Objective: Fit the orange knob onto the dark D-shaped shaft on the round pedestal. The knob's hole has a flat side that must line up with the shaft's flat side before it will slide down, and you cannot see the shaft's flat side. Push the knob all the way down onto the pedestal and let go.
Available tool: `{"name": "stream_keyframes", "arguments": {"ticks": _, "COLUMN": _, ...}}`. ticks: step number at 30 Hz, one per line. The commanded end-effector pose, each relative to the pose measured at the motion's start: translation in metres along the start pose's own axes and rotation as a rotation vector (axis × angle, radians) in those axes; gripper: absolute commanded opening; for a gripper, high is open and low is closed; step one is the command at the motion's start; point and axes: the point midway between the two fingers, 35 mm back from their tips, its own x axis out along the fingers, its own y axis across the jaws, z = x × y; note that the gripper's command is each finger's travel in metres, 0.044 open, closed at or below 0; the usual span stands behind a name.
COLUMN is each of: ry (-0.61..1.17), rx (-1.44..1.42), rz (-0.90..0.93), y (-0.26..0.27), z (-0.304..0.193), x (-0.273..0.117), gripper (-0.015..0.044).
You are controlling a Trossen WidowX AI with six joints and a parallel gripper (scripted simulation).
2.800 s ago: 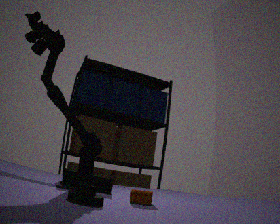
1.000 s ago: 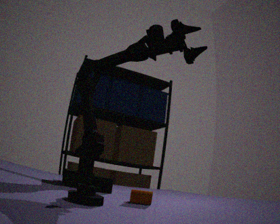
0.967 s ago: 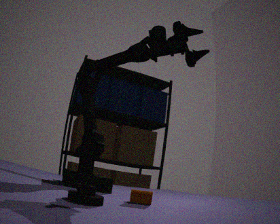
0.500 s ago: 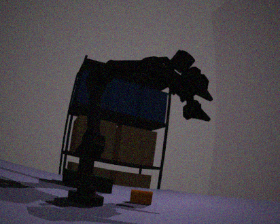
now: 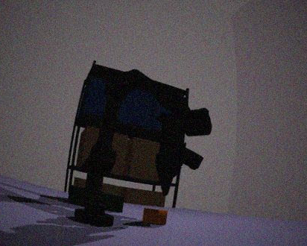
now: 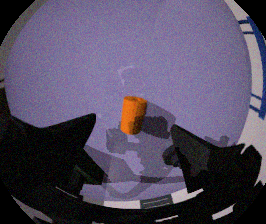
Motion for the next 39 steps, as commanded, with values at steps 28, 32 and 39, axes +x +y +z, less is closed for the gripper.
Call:
{"name": "stream_keyframes", "arguments": {"ticks": 28, "ry": 0.022, "rx": -0.005, "rz": 0.022, "y": -0.001, "z": -0.004, "x": 0.054, "gripper": 0.0440}}
{"name": "stream_keyframes", "arguments": {"ticks": 32, "ry": 0.022, "rx": -0.005, "rz": 0.022, "y": -0.001, "z": -0.004, "x": 0.060, "gripper": 0.0440}}
{"name": "stream_keyframes", "arguments": {"ticks": 39, "ry": 0.022, "rx": -0.005, "rz": 0.022, "y": -0.001, "z": -0.004, "x": 0.071, "gripper": 0.0440}}
